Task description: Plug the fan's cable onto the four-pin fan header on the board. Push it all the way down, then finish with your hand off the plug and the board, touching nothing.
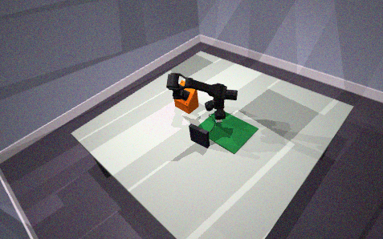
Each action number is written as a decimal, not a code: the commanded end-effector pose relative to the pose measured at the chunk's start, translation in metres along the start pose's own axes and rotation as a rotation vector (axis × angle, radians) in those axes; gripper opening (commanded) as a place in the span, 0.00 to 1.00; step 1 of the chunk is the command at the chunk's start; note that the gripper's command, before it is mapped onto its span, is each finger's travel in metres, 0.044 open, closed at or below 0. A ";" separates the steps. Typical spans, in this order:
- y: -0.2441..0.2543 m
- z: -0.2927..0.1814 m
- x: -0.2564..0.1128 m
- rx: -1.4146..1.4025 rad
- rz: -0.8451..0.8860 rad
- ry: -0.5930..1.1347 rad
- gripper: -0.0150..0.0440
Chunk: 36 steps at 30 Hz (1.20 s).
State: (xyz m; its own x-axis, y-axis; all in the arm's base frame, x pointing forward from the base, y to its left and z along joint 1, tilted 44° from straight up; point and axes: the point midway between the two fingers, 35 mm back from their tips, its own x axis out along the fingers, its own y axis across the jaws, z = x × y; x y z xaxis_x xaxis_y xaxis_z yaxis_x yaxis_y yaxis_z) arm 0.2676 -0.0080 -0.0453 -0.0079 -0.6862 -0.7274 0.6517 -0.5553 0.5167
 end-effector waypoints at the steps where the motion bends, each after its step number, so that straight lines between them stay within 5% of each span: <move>1: 0.001 0.000 0.001 -0.004 0.005 -0.001 0.25; 36: 0.001 0.001 0.018 -0.004 0.006 -0.002 0.25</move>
State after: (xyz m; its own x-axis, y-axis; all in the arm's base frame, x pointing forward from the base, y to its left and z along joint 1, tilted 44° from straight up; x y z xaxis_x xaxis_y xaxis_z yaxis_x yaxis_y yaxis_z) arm 0.2676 -0.0177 -0.0556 -0.0036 -0.6888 -0.7249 0.6546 -0.5497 0.5190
